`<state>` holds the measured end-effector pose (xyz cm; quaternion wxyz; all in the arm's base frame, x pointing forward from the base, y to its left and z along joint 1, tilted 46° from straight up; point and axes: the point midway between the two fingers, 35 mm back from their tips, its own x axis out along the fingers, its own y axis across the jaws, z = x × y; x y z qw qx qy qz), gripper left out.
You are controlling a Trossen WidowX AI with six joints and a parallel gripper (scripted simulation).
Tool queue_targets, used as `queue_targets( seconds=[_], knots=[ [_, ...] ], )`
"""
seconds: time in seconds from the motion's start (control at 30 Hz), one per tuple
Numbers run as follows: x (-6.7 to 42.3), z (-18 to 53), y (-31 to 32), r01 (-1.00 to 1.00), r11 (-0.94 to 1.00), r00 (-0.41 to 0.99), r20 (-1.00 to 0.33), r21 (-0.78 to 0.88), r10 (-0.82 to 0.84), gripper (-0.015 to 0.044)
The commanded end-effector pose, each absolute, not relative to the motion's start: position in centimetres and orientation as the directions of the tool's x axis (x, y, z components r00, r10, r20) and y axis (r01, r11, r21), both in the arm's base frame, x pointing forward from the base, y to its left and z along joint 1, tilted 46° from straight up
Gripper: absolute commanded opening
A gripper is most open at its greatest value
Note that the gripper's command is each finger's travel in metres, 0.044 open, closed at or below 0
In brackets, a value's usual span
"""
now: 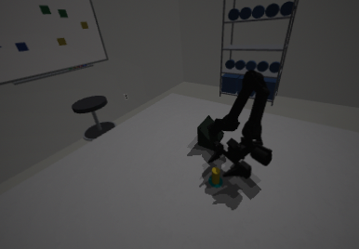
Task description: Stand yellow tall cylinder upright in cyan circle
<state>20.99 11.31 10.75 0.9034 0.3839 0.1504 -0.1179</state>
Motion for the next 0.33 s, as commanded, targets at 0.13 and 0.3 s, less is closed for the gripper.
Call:
queue_targets(
  seconds=[0.13,0.3],
  knots=[
    [21.3,12.9,9.5,0.326,0.676,0.928,-0.361,0.661,-0.094,0.04],
    [21.2,14.2,8.0,0.32,0.677,0.931,-0.353,0.662,-0.094,0.04]
  ],
)
